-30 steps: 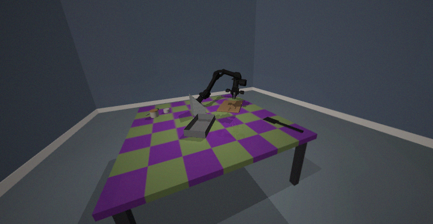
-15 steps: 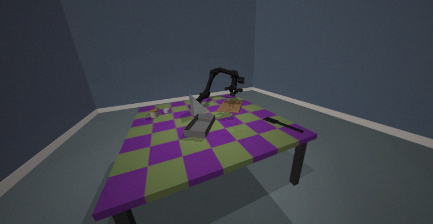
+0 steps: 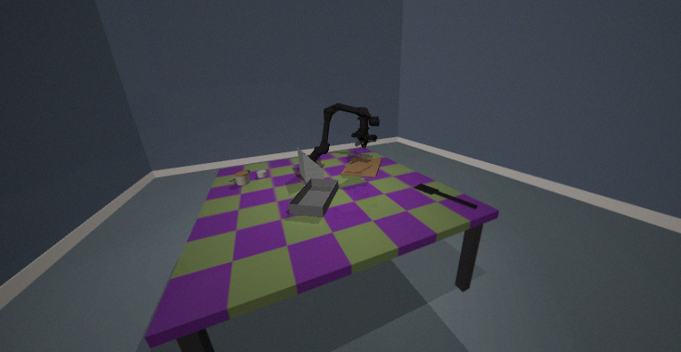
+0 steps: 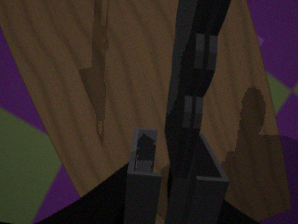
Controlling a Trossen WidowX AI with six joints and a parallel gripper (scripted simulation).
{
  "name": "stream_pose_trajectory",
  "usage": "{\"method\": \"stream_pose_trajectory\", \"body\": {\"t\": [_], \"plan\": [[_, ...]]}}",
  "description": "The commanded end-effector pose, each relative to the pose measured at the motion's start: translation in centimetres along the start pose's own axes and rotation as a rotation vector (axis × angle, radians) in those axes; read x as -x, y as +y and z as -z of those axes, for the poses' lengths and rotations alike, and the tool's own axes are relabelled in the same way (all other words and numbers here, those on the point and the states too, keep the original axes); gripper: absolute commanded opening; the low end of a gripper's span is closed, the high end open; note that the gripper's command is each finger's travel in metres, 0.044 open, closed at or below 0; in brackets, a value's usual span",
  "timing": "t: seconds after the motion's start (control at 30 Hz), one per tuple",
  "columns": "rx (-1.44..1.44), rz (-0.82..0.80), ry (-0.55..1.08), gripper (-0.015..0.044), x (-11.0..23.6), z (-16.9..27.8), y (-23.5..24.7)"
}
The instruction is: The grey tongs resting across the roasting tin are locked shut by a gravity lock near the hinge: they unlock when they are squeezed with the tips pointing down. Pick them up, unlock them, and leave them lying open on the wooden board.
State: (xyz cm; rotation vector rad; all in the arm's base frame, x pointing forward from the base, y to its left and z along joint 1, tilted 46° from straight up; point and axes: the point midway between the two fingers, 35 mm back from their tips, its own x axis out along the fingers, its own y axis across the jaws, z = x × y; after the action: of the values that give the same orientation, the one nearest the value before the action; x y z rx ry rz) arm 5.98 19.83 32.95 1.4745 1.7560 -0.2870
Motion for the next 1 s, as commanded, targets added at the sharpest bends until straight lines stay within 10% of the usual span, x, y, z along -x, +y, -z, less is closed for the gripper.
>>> {"method": "stream_pose_trajectory", "body": {"t": [0.0, 0.97], "plan": [[-0.066, -0.013, 0.027, -0.015, 0.7, 0.4, -1.1], [-0.218, -0.083, 0.376, -0.015, -0.7, 2.2, 1.8]]}}
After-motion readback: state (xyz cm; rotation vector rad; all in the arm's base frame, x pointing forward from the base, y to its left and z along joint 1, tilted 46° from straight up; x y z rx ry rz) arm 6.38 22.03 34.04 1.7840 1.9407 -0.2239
